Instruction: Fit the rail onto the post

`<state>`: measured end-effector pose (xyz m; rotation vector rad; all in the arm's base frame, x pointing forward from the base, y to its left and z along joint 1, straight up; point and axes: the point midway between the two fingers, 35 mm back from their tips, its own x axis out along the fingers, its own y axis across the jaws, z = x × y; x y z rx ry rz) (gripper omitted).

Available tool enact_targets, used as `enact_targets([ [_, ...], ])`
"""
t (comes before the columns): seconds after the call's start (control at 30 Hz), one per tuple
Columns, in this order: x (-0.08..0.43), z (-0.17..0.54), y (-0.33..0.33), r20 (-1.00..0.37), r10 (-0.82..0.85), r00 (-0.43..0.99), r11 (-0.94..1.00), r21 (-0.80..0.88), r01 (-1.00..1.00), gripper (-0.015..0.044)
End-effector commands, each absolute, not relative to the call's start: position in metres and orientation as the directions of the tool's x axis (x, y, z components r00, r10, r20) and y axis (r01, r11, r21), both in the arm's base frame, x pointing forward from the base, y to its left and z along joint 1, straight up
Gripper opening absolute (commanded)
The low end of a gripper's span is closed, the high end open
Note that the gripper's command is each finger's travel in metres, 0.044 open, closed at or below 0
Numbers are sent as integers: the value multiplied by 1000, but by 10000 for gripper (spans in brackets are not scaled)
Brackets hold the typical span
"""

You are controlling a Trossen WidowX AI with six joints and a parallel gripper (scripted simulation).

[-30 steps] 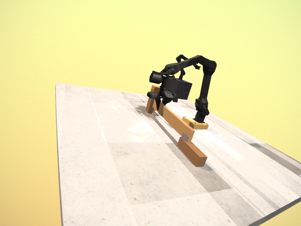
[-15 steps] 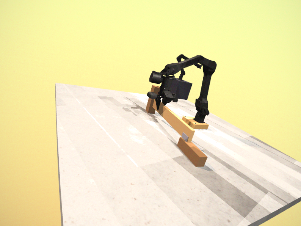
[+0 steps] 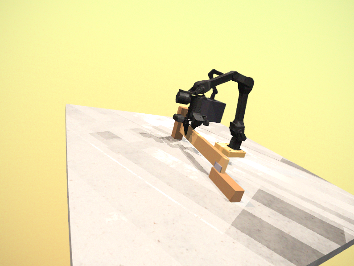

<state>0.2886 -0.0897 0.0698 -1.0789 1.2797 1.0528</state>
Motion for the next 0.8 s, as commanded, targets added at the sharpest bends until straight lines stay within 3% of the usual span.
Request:
enact_targets([
  [0.0, 288, 72, -93, -1000, -13, 21, 190, -24, -981, 0],
  [0.77, 287, 70, -98, -1000, -13, 21, 190, -24, -981, 0],
])
